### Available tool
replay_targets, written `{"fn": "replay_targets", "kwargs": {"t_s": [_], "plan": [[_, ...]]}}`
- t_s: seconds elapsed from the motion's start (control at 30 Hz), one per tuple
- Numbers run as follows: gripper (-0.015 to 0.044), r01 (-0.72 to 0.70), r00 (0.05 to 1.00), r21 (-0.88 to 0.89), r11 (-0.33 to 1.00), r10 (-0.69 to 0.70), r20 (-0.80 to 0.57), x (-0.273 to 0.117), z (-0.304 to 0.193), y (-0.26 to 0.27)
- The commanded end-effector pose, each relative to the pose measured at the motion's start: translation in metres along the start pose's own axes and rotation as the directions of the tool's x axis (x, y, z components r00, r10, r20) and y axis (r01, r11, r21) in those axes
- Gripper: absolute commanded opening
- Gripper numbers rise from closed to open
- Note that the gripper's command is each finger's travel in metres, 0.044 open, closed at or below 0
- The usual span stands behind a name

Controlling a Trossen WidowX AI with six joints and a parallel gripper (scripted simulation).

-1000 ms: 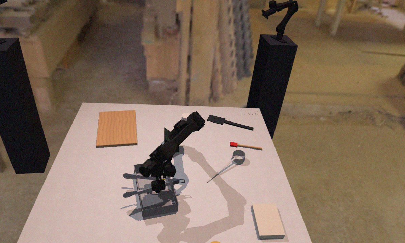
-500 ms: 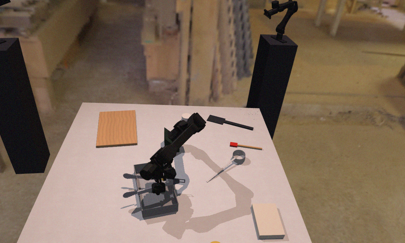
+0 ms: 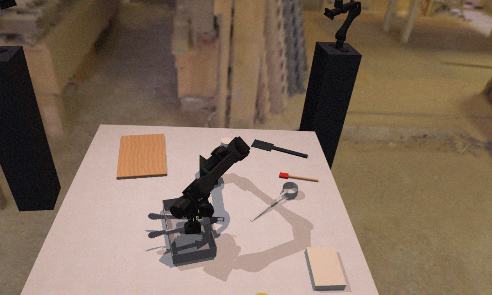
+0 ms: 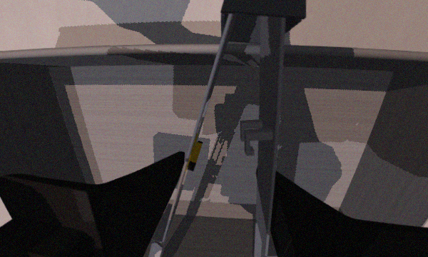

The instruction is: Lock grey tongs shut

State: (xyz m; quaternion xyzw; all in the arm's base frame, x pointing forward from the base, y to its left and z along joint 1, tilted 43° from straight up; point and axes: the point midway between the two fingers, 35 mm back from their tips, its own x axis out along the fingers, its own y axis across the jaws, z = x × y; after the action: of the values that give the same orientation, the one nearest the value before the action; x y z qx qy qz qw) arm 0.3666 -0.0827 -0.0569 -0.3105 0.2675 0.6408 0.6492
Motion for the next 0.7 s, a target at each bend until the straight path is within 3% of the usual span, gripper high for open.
{"fn": "replay_targets", "kwargs": {"t_s": [0.0, 0.67], "plan": [[0.0255, 0.000, 1.000, -0.001, 1.000, 0.000, 0.000, -0.0004, 0.0000, 0.0000], [0.0121, 0.000, 1.000, -0.001, 1.000, 0.000, 0.000, -0.0004, 0.0000, 0.0000]]}}
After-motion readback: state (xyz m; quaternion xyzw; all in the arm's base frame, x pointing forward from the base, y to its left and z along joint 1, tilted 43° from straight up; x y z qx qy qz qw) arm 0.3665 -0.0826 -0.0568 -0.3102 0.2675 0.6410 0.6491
